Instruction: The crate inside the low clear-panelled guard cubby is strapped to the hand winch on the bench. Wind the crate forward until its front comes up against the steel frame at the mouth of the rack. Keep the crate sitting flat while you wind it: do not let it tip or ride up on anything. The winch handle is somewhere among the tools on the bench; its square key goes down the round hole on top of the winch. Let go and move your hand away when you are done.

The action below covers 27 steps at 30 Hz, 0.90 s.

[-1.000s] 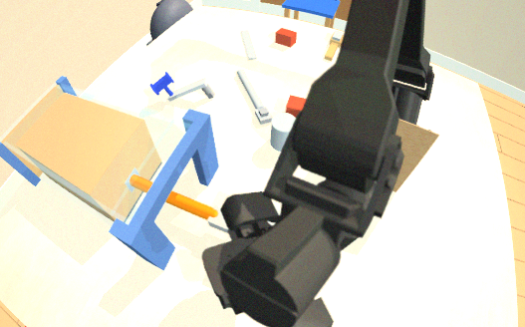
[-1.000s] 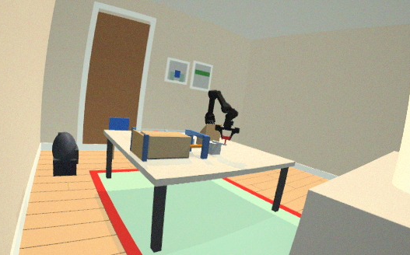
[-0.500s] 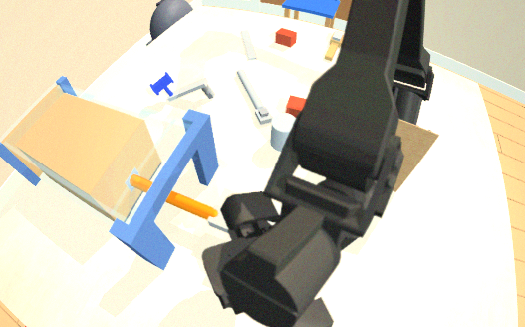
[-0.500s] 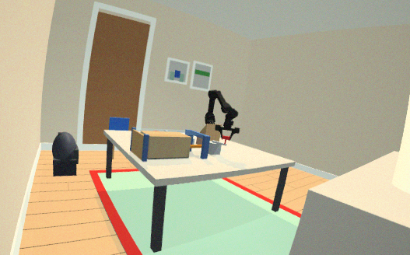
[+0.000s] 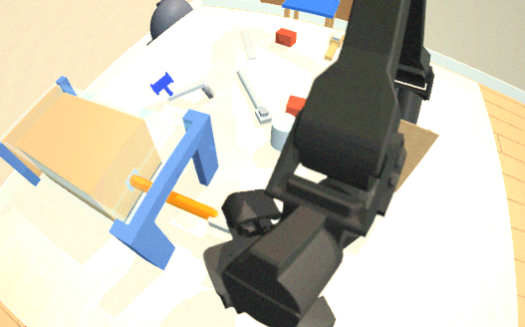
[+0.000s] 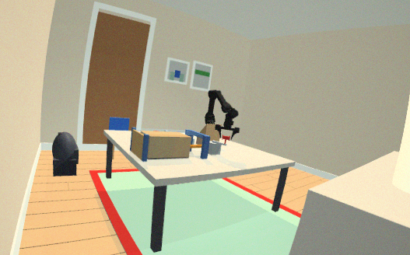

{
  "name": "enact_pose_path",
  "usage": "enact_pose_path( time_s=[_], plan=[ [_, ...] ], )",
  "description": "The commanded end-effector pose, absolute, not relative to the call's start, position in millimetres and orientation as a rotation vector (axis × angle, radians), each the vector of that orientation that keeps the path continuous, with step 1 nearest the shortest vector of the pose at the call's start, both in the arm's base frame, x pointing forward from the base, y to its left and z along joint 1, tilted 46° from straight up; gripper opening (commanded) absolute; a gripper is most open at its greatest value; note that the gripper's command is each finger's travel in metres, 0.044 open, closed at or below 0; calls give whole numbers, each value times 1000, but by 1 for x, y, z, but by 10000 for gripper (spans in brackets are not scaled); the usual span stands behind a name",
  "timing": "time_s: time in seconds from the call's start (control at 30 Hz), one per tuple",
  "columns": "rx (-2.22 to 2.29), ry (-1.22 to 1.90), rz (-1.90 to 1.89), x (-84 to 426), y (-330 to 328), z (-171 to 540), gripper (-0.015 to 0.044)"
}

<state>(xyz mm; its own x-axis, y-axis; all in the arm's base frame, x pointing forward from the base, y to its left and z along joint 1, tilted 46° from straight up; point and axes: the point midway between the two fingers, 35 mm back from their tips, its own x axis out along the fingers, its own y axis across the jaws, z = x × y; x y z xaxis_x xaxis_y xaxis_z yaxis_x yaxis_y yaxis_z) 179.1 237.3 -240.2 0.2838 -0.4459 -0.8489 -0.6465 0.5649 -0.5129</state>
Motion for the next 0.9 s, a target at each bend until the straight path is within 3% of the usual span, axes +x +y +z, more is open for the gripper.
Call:
enact_pose_path(
  time_s=[0.0,0.4,0.87],
  plan=[
    [-1027,1339,178,182,264,-219,309],
    [-1027,1339,179,182,282,-198,0],
    [-1030,1350,174,182,283,-198,0]
  ],
)
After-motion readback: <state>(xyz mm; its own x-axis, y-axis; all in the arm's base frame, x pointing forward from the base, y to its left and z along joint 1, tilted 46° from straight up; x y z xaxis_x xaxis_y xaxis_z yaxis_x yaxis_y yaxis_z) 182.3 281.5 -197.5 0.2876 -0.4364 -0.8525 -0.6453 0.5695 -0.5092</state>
